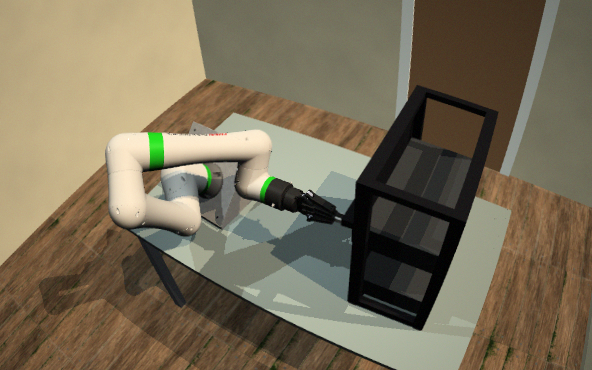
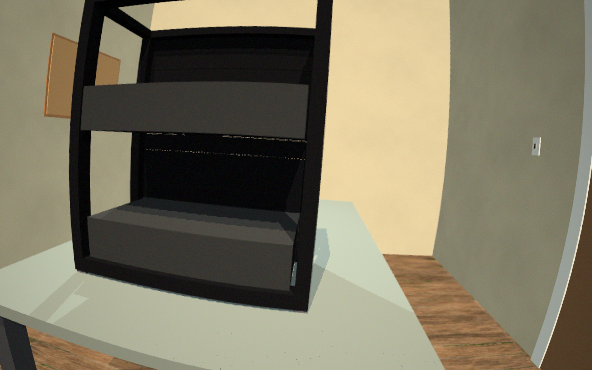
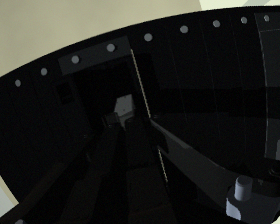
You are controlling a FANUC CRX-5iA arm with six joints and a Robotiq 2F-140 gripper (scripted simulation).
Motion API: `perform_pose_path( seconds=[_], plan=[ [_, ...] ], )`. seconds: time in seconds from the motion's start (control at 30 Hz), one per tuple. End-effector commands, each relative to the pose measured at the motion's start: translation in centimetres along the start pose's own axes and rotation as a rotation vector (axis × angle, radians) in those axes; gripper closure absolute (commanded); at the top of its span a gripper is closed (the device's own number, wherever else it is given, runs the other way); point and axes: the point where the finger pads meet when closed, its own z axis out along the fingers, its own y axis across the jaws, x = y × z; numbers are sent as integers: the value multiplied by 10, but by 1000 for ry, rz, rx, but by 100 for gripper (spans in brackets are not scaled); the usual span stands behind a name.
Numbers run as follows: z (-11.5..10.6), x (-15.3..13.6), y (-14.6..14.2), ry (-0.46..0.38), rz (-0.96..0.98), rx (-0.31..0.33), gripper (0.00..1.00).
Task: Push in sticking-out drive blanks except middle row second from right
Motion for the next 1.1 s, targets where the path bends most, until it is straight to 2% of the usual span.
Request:
perform_pose_path(
  seconds=[0.0,0.2,0.37,0.67,0.93,1.07],
  plan=[
    [-14,0,1,0,0,-3,100],
    [-50,0,1,0,0,-3,100],
    [-67,0,1,0,0,-3,100],
    [-69,0,-1,0,0,-3,100],
    [-71,0,-41,0,0,-3,100],
    [-71,0,-49,0,0,-3,100]
  ],
)
